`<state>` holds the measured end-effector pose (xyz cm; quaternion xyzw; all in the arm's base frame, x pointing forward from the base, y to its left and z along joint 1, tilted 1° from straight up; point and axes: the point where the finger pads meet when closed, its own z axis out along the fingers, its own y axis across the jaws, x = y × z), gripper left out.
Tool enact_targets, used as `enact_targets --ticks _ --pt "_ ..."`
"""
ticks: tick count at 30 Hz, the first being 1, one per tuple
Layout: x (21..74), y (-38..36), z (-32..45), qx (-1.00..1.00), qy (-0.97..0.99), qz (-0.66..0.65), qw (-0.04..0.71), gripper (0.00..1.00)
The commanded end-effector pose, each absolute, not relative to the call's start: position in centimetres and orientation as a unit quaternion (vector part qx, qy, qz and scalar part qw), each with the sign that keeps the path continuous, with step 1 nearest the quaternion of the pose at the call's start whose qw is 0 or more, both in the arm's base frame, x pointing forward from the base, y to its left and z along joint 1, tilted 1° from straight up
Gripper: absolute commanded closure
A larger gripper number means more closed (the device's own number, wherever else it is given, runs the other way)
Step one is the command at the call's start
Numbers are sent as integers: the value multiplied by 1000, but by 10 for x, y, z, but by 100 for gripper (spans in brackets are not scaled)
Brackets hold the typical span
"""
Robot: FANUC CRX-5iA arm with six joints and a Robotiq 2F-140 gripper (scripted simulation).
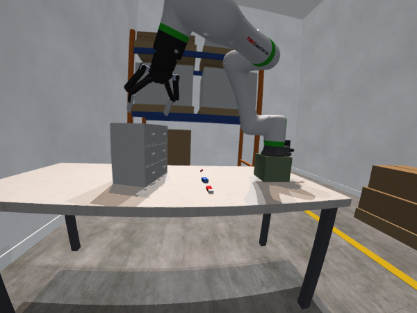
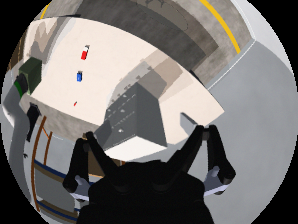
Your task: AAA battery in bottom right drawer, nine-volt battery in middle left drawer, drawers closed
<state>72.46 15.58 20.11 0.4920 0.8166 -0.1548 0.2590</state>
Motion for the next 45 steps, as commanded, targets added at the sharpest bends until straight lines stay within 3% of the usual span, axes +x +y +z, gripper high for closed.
enact_targets --ticks 1,23,35,45 --pt "725 156 201 492 817 -155 259 0" --pt "717 158 195 489 823 -151 248 0" --pt "622 182 131 453 877 -104 126 0" --pt "572 71 175 579 809 -69 76 0"
